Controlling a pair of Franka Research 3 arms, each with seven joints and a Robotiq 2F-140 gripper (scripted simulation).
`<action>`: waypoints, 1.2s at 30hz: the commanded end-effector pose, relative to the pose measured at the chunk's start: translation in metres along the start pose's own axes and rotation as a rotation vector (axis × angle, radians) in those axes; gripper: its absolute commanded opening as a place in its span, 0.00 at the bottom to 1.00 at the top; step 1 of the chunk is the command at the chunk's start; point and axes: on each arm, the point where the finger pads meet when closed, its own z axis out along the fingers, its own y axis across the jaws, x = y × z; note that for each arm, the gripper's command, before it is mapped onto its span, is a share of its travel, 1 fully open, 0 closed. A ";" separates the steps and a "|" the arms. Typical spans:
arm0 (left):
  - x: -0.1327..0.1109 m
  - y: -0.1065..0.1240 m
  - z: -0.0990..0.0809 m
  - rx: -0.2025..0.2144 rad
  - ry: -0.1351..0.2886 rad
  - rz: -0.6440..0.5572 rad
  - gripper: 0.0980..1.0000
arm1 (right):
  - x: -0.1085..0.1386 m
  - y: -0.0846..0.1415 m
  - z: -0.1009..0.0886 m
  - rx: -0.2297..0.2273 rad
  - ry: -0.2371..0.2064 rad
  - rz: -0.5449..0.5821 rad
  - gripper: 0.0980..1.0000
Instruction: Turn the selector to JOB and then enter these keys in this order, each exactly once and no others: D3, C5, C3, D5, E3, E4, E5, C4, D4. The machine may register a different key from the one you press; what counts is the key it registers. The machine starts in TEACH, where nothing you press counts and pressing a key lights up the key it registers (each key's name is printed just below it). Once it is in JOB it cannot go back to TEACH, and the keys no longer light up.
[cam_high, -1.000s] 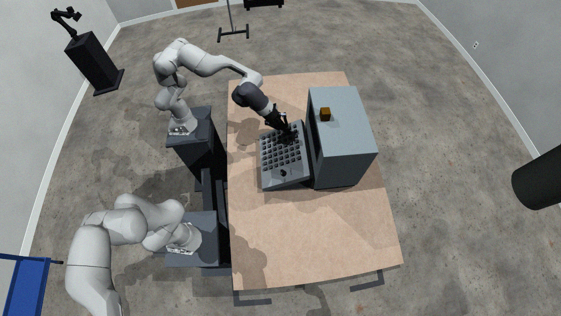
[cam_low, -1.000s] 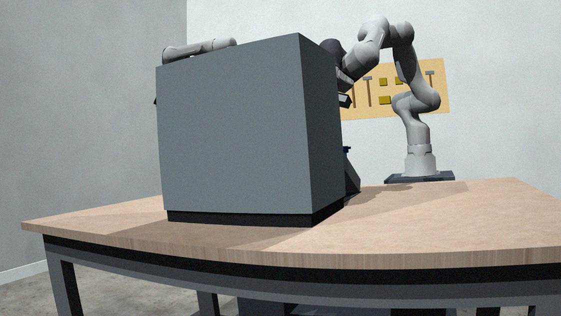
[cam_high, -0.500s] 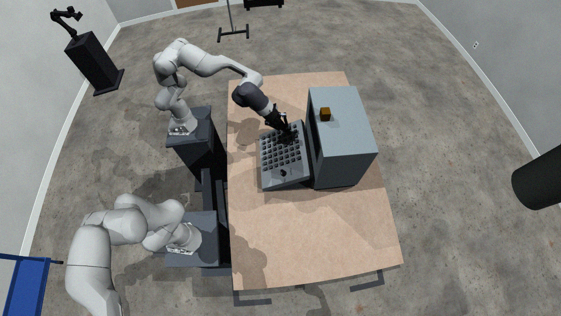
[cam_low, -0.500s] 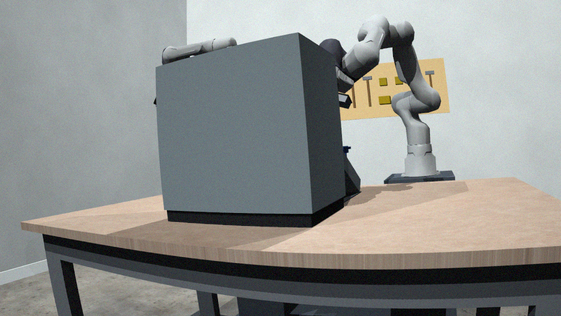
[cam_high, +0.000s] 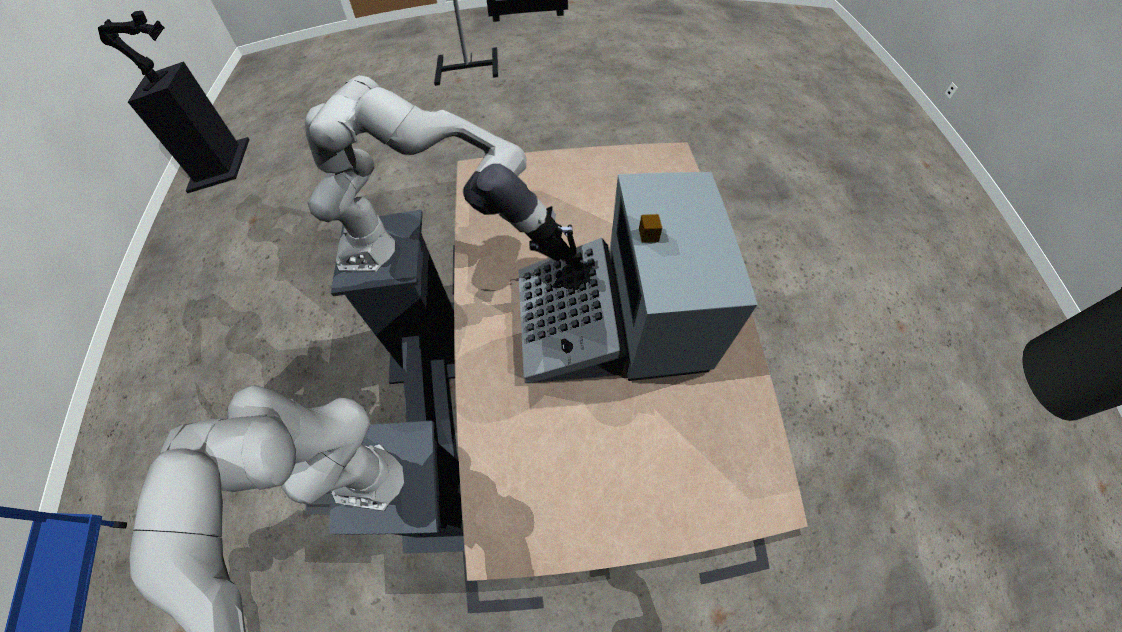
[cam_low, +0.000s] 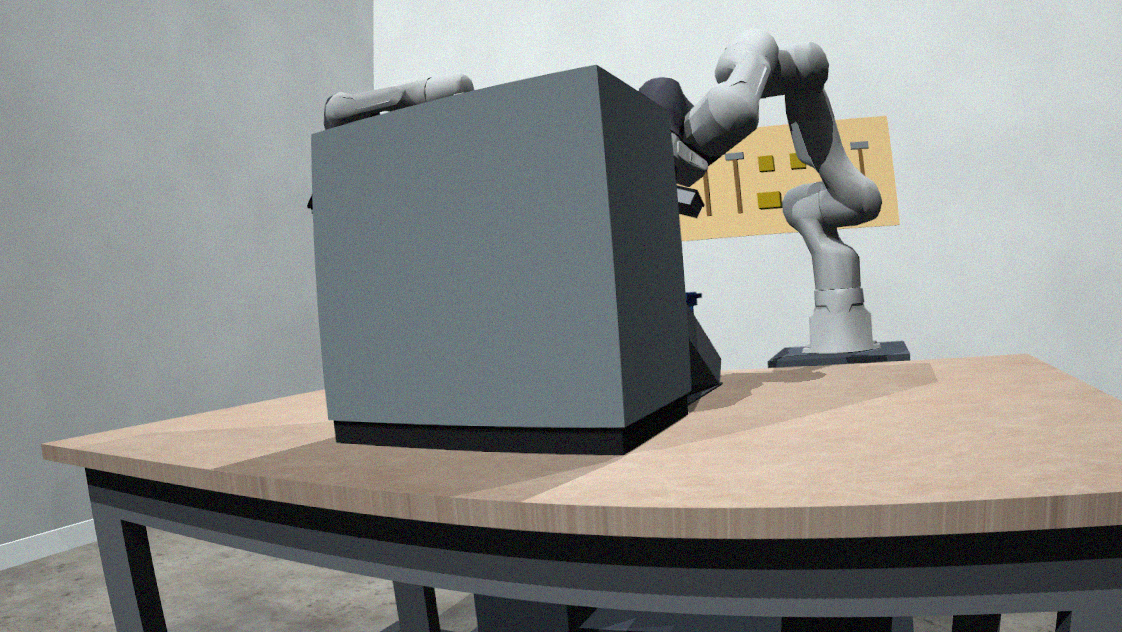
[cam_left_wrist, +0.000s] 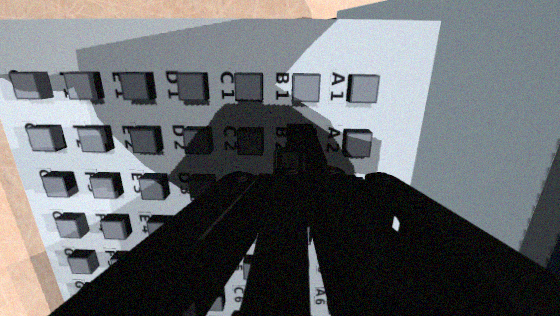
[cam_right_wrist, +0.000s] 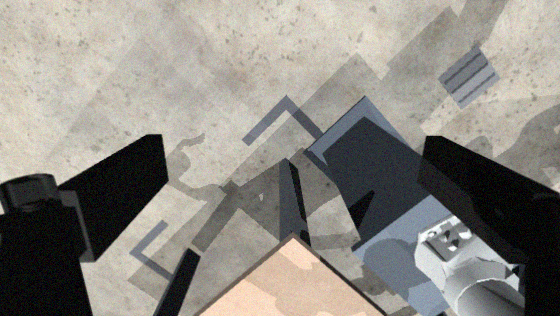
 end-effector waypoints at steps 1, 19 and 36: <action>0.001 0.003 0.000 -0.006 0.000 0.004 0.00 | 0.001 -0.001 0.000 0.002 0.000 -0.004 1.00; 0.001 0.003 -0.002 -0.006 0.000 0.004 0.00 | 0.001 -0.001 0.000 0.002 0.000 -0.004 1.00; 0.001 0.003 -0.024 -0.006 0.000 0.004 0.00 | 0.001 -0.001 0.000 0.002 0.000 -0.004 1.00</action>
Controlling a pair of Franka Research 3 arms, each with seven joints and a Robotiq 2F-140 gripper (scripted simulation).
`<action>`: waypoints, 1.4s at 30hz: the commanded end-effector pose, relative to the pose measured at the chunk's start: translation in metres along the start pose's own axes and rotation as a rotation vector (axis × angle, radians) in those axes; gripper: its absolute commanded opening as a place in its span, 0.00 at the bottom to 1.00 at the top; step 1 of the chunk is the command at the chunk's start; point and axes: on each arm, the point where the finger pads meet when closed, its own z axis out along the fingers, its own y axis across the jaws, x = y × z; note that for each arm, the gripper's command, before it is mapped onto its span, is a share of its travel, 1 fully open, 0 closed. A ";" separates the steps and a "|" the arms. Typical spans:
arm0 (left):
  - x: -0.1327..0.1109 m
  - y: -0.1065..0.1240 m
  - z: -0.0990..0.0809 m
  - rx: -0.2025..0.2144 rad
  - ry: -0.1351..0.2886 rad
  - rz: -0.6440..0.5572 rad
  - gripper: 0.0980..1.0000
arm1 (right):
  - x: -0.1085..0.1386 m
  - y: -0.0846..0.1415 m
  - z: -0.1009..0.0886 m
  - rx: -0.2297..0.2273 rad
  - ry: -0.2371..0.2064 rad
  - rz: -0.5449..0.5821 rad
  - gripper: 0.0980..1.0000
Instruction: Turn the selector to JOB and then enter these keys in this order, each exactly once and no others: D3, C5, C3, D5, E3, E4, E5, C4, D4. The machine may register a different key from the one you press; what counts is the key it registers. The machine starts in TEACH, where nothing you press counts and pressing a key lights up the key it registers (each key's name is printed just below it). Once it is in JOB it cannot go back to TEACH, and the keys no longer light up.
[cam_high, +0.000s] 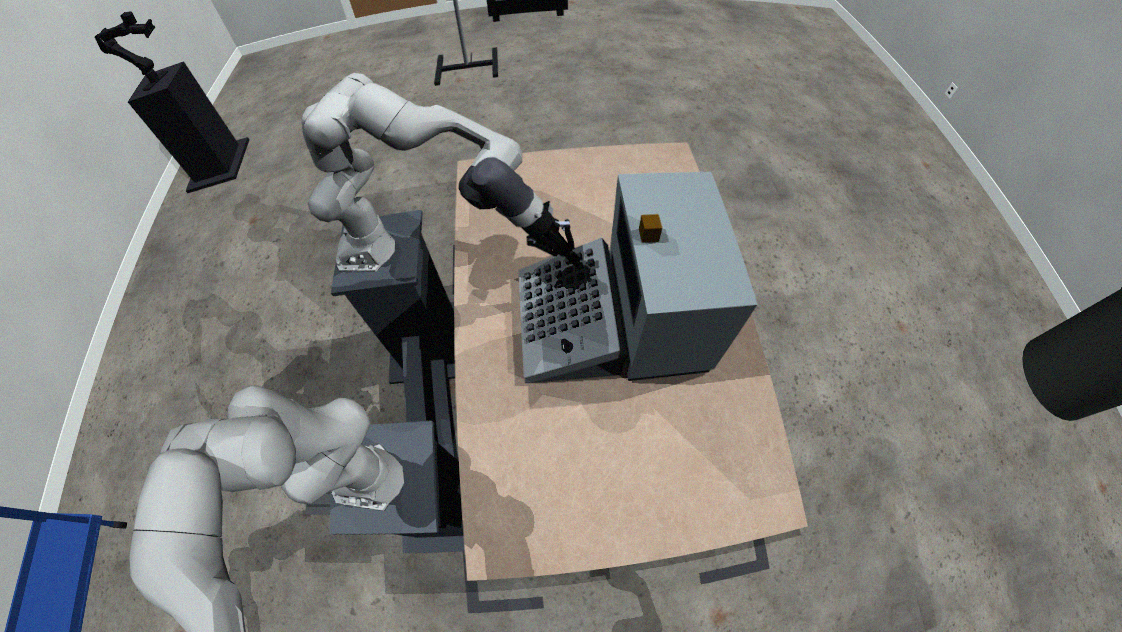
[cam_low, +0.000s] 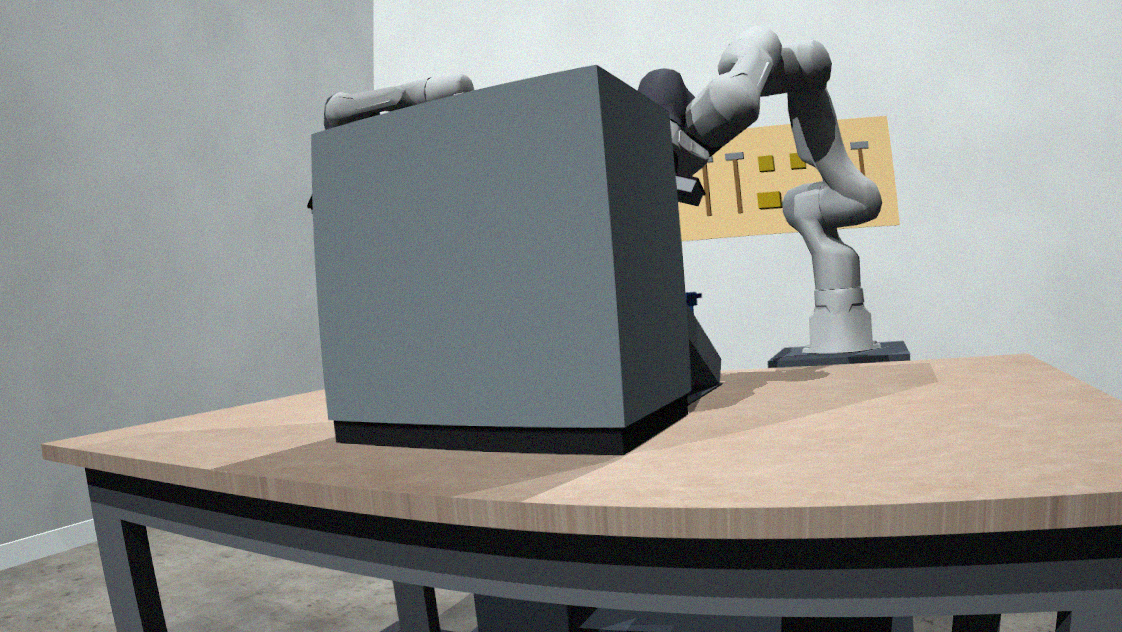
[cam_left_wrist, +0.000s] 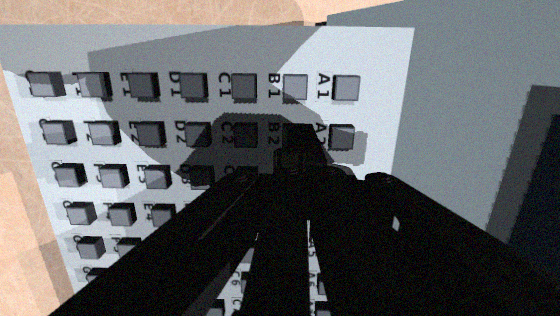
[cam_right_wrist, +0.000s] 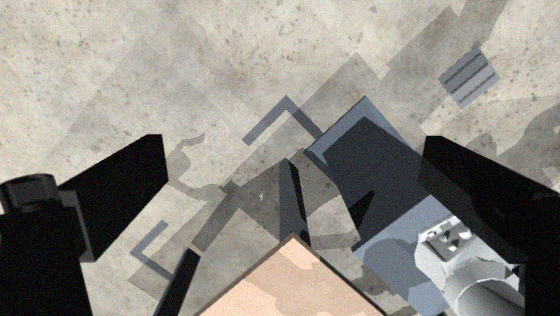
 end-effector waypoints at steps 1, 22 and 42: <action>-0.001 -0.002 -0.006 0.006 0.002 0.007 0.00 | 0.001 -0.001 0.000 0.002 0.000 -0.004 1.00; -0.029 -0.017 -0.013 0.006 0.002 0.007 0.00 | 0.001 -0.001 0.000 0.002 0.000 -0.004 1.00; -0.068 -0.037 -0.005 0.006 0.002 0.007 0.00 | 0.001 -0.001 0.000 0.002 0.000 -0.004 1.00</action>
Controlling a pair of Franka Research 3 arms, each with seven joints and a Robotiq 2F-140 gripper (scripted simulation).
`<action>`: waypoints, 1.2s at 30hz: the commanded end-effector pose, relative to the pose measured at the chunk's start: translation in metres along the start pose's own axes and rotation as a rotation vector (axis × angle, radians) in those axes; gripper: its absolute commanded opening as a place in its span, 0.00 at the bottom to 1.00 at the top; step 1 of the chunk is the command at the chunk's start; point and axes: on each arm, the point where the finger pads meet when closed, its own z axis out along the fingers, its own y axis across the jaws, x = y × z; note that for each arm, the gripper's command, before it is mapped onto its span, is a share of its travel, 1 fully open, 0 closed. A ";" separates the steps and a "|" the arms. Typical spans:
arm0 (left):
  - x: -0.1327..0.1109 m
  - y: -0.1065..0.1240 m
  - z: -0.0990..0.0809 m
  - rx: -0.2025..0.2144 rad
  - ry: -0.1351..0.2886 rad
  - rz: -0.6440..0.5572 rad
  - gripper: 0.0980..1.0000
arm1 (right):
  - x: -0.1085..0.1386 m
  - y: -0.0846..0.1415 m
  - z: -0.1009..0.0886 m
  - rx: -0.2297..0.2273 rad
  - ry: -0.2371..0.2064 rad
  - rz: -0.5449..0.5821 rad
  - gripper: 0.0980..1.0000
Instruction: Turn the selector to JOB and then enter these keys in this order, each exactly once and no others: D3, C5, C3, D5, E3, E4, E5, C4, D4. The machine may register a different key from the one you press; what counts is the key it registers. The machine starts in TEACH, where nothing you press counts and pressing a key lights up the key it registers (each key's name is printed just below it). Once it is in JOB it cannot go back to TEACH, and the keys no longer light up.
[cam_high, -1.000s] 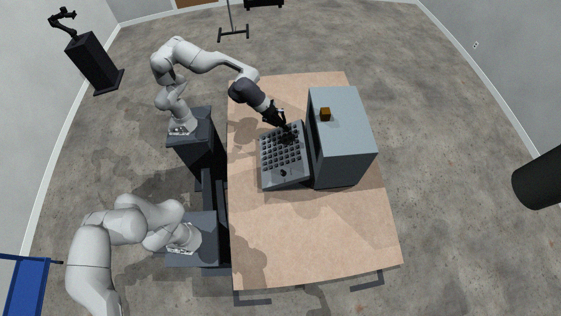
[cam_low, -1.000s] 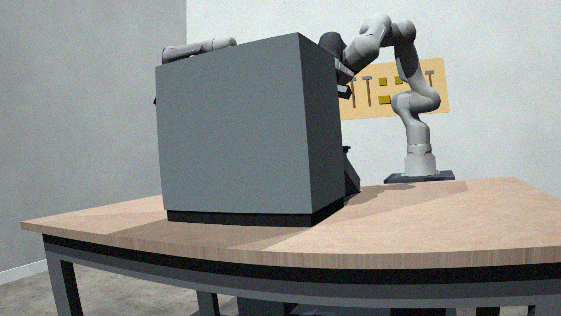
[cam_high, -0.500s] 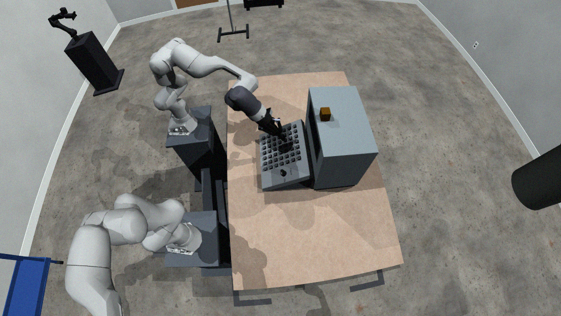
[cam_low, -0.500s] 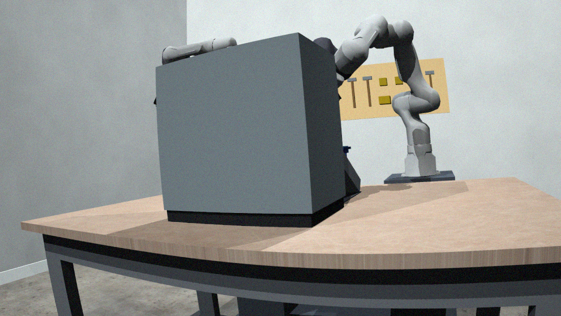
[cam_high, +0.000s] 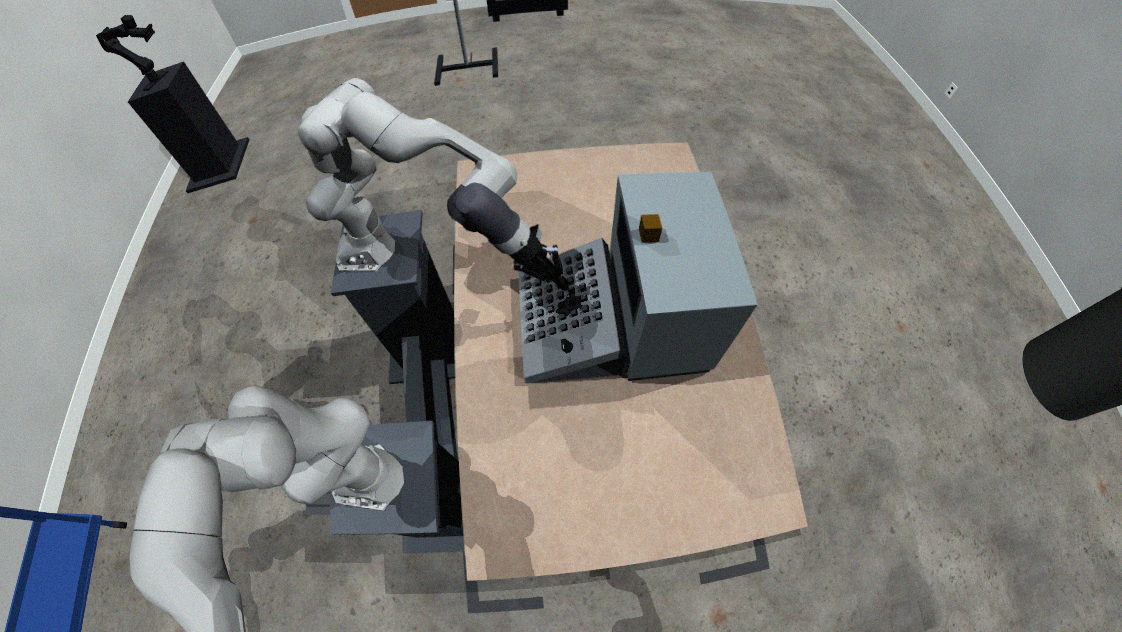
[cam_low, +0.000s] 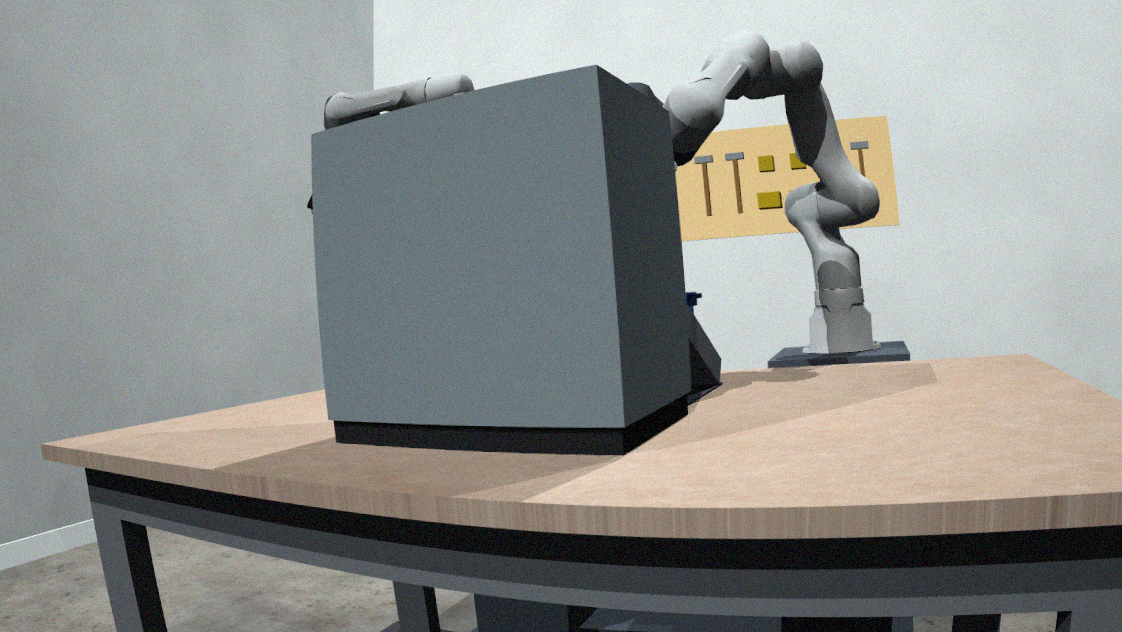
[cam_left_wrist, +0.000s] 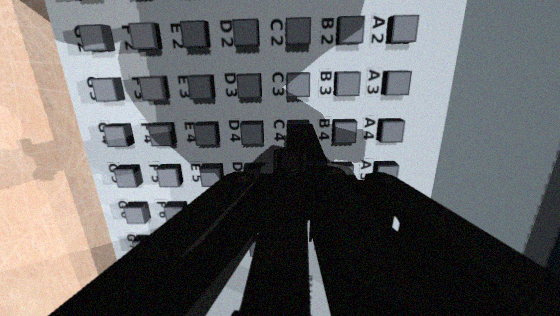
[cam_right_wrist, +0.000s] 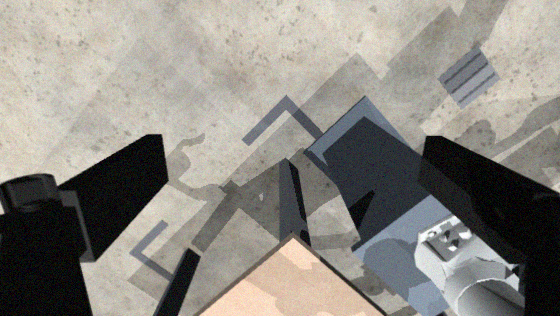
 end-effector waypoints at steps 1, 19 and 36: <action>0.000 0.001 0.003 -0.004 0.003 -0.029 0.00 | 0.001 -0.001 0.000 0.002 0.000 -0.004 1.00; 0.000 0.001 0.018 -0.004 0.003 -0.029 0.00 | 0.001 -0.001 0.000 0.002 0.000 -0.004 1.00; 0.000 0.001 0.018 -0.004 0.003 -0.029 0.00 | 0.001 -0.001 0.000 0.002 0.000 -0.004 1.00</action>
